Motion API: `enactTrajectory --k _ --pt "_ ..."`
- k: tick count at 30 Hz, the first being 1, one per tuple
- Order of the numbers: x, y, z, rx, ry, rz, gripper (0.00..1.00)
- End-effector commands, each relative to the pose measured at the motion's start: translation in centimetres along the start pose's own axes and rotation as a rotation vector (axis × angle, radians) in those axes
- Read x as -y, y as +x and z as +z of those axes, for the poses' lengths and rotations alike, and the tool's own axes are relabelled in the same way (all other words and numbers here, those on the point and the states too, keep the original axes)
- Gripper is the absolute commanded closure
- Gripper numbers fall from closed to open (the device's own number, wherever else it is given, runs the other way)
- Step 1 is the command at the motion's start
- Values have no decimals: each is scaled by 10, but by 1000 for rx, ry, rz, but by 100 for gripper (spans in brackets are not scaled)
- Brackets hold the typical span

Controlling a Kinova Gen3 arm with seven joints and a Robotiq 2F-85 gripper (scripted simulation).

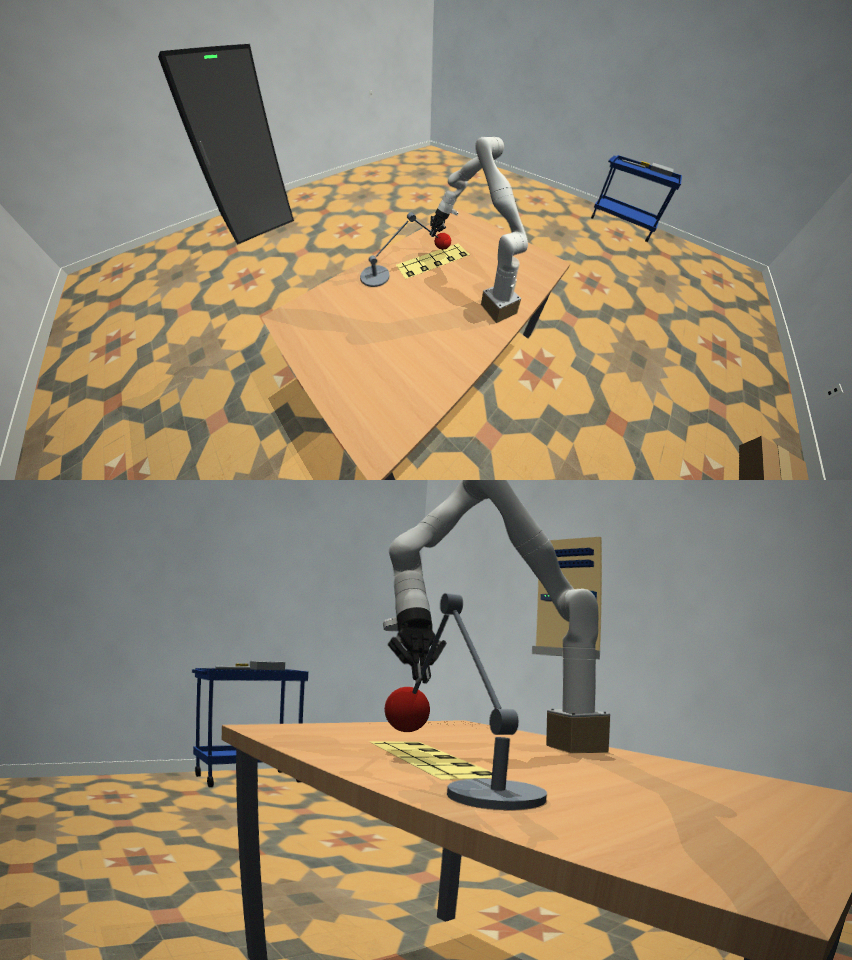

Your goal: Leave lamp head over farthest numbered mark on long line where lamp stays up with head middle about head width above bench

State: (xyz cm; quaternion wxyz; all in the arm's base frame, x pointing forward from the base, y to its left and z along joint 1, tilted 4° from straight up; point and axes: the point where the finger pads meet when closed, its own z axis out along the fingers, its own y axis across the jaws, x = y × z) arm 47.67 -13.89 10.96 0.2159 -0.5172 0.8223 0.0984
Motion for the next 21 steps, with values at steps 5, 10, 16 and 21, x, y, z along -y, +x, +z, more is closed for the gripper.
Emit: enactTrajectory --k 5,10,16,21 --pt "3 12 -6 -12 10 2 100" --pt "3 12 -6 -12 10 2 100" --pt "4 13 -6 -12 10 2 100" --pt "4 15 -7 -12 10 2 100"
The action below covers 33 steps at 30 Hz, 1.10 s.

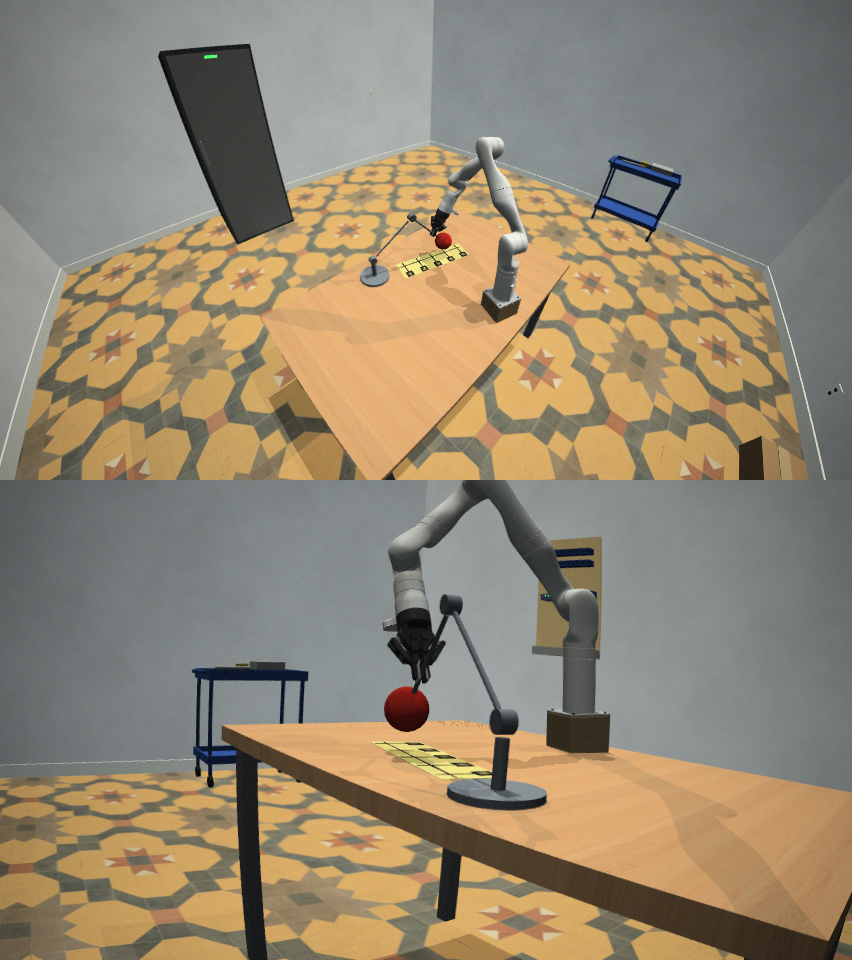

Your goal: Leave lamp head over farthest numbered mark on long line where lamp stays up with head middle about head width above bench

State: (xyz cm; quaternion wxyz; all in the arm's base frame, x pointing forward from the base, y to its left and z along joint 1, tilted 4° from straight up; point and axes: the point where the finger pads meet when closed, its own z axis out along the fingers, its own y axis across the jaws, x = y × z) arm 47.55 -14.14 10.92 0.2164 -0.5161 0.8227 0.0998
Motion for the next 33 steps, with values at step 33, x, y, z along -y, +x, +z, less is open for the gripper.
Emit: enactTrajectory --k 33 --pt "5 13 -7 -14 11 -1 100"
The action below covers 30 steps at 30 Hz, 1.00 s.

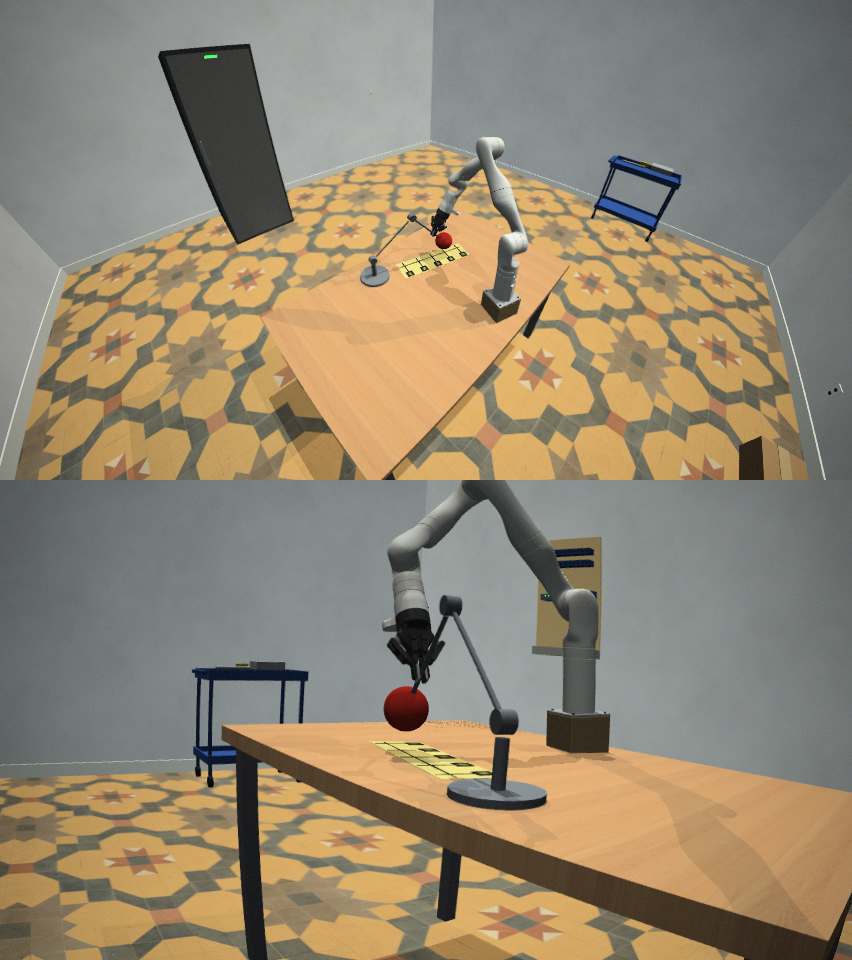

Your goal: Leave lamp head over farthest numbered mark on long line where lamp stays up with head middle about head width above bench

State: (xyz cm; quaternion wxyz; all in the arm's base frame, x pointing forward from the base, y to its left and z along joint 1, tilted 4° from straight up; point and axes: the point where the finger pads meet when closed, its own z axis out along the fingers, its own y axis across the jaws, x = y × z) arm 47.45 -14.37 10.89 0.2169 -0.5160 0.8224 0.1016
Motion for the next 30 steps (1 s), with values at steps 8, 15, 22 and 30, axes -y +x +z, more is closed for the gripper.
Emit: enactTrajectory --k 8,15,22,30 --pt "5 11 -6 -17 13 -1 100" --pt "5 11 -6 -17 13 -1 100" --pt "5 11 -6 -17 13 -1 100" --pt "5 13 -8 -17 13 -1 100"
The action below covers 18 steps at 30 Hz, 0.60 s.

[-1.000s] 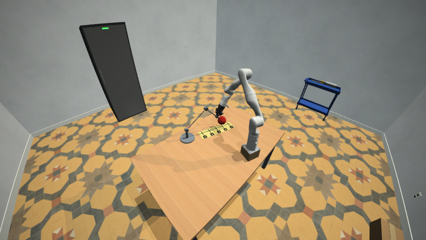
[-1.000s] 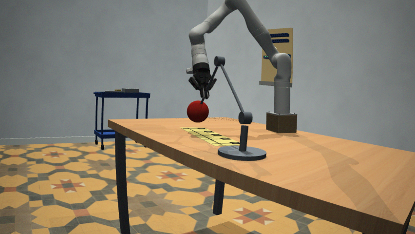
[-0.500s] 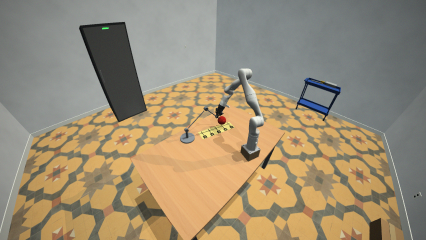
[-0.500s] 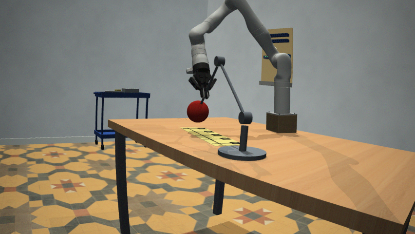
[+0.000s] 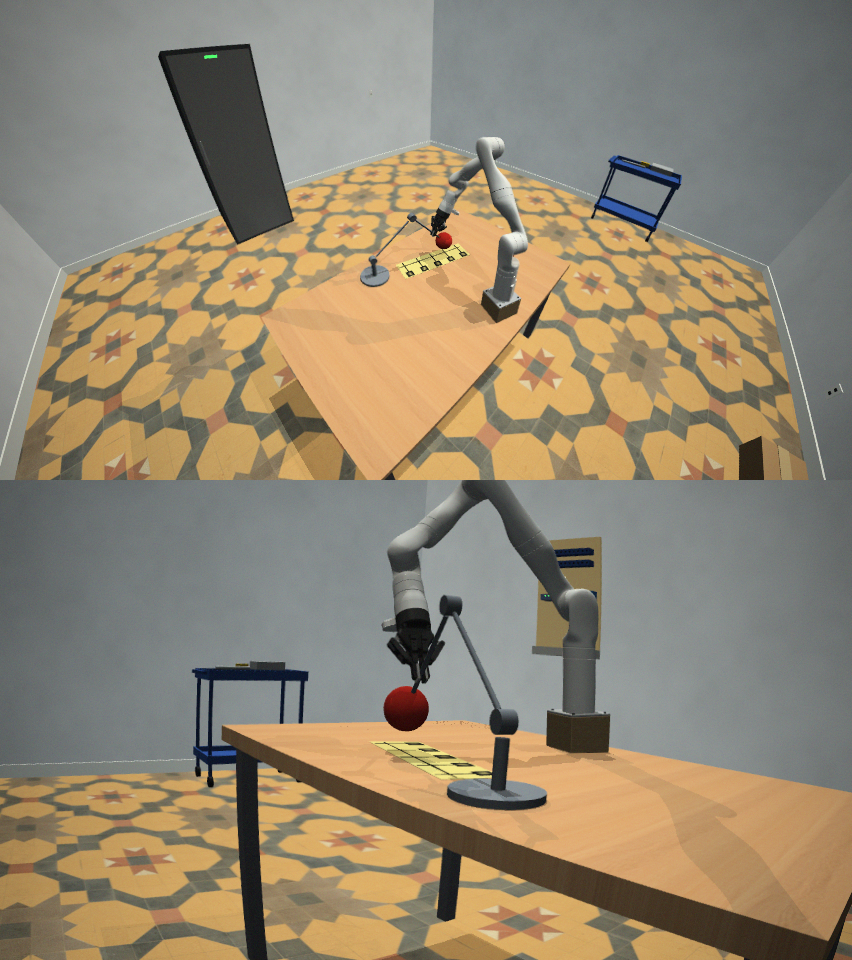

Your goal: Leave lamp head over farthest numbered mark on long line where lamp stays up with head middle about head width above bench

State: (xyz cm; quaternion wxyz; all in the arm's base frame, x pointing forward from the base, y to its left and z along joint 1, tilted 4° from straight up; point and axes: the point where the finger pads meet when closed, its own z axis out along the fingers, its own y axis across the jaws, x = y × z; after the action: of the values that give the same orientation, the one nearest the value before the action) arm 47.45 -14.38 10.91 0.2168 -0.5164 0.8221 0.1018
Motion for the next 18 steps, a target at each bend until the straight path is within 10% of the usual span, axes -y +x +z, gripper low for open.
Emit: enactTrajectory --k 1,14,15,18 --pt "6 14 -9 -17 14 0 100" --pt "8 21 -17 -17 14 0 100" --pt "8 20 -17 -16 13 0 0" --pt "7 17 -15 -12 10 0 0"
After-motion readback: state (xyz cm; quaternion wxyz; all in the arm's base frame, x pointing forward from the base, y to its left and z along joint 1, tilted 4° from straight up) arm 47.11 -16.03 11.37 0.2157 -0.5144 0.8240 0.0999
